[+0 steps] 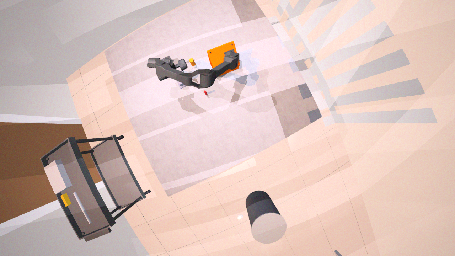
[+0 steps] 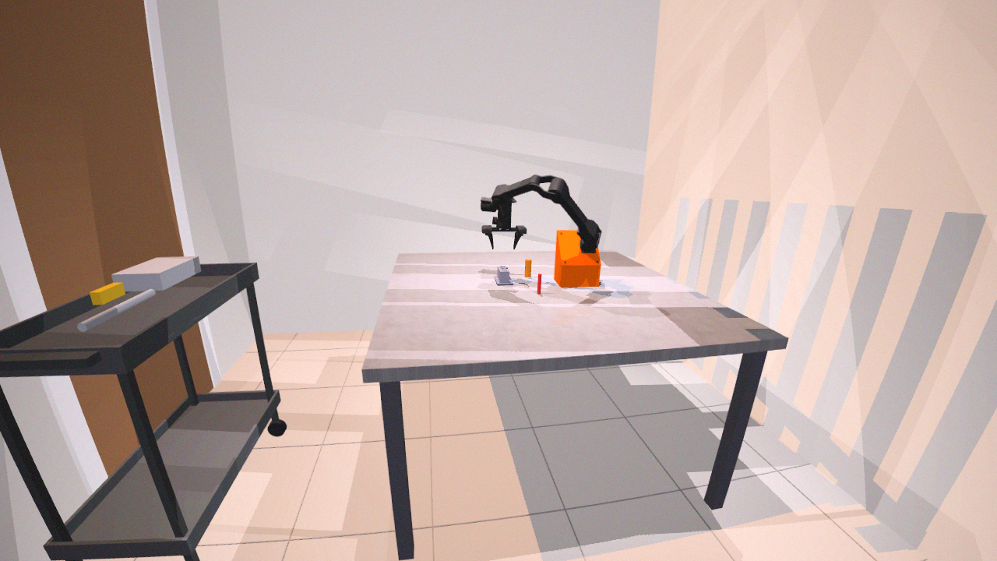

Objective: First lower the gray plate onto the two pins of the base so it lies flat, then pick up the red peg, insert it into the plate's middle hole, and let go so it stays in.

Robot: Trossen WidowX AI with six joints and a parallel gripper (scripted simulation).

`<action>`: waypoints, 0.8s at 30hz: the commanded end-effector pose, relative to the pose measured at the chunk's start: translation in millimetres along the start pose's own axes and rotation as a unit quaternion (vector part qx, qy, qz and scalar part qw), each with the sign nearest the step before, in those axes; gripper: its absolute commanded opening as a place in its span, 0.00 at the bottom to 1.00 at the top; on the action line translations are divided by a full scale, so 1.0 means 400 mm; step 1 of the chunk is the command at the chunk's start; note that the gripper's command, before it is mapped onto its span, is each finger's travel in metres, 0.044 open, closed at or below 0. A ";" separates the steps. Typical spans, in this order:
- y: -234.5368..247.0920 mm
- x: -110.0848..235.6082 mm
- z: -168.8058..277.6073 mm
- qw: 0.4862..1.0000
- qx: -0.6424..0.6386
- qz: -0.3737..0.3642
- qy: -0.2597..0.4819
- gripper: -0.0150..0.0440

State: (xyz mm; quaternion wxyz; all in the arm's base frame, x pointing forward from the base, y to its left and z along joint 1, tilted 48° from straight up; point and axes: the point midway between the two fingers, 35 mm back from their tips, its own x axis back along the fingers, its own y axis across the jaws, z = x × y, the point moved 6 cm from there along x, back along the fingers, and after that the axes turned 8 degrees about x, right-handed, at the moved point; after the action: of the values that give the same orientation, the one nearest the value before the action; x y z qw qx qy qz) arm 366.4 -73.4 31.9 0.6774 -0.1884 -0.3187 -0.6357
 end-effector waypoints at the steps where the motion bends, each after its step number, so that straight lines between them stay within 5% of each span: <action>1: -0.005 0.005 0.048 1.000 0.023 0.004 -0.001 1.00; 16: -0.220 0.012 0.464 0.970 0.241 0.005 0.005 1.00; 24: -0.247 -0.013 0.483 0.965 0.262 0.005 0.006 1.00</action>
State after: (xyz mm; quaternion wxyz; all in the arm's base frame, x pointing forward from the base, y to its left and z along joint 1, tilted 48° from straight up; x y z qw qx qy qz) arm 236.7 39.6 159.9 0.7033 -0.0030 -0.4741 -0.5298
